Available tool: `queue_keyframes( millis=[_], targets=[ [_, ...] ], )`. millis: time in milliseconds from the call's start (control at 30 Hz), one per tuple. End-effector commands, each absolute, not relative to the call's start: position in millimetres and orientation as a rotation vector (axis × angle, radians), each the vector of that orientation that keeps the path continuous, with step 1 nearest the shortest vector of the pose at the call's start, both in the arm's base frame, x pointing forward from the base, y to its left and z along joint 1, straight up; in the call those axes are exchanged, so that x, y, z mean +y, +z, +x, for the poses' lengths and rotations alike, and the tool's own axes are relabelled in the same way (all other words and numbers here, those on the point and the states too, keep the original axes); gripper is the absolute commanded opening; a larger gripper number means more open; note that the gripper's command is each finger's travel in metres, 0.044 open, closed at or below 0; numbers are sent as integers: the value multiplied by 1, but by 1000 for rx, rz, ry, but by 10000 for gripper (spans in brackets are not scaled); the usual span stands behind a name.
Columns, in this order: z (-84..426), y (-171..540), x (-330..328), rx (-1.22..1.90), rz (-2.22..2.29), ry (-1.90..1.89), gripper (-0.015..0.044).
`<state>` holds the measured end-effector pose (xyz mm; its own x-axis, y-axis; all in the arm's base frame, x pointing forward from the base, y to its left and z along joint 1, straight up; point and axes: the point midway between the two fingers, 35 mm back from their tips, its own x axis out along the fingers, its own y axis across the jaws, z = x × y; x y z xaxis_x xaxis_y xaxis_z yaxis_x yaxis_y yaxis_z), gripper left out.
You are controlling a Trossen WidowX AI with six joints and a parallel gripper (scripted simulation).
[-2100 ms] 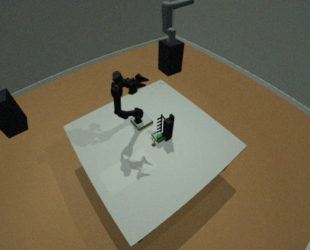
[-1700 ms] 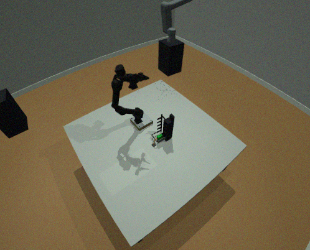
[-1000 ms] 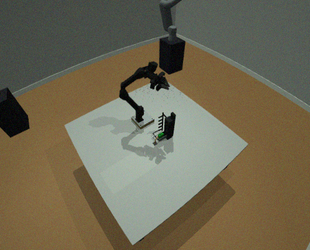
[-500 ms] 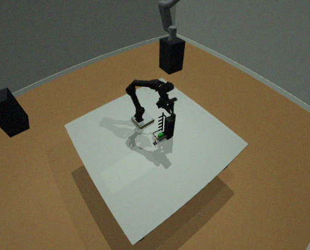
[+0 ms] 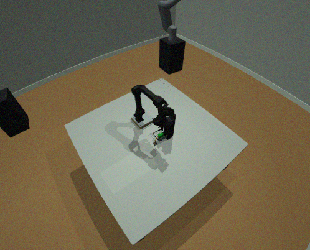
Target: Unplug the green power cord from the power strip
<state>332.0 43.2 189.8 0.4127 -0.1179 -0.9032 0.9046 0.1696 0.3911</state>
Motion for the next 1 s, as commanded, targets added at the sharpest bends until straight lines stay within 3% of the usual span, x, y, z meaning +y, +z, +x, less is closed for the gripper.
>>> queue_keyframes(
  millis=[0,167,967],
  targets=[
    [319,140,16,1022,1177,-1036,160],
    [299,98,-6,1188,1225,-1194,160],
    [300,98,21,1190,1227,-1193,160]
  ],
)
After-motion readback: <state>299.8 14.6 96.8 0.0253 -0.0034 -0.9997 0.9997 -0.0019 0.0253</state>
